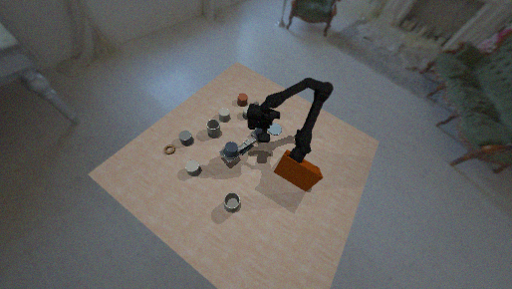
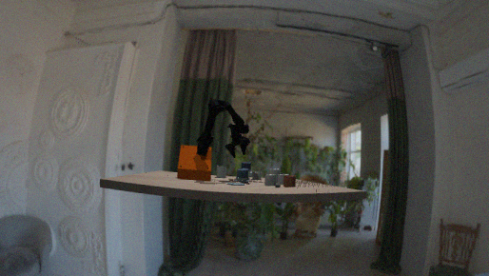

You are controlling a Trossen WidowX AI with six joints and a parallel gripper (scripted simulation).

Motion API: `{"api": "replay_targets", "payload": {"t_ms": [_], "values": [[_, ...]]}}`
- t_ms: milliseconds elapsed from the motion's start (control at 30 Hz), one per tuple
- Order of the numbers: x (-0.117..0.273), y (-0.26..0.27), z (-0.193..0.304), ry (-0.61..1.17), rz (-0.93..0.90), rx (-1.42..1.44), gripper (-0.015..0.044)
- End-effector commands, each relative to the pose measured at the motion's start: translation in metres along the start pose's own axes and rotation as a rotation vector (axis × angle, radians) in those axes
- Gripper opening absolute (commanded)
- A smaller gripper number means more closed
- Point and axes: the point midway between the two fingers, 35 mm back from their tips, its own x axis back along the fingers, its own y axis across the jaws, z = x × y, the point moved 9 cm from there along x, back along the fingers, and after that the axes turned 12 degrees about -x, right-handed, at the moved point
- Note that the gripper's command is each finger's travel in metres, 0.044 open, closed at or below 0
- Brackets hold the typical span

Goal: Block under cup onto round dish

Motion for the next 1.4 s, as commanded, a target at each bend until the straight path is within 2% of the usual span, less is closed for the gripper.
{"api": "replay_targets", "payload": {"t_ms": [0,633,1367], "values": [[-0.01,-0.016,-0.002,0.028,-0.042,0.115,0.044],[-0.065,-0.101,0.013,0.067,-0.22,0.69,0.044],[-0.091,-0.097,0.017,0.07,-0.224,0.681,0.044]]}}
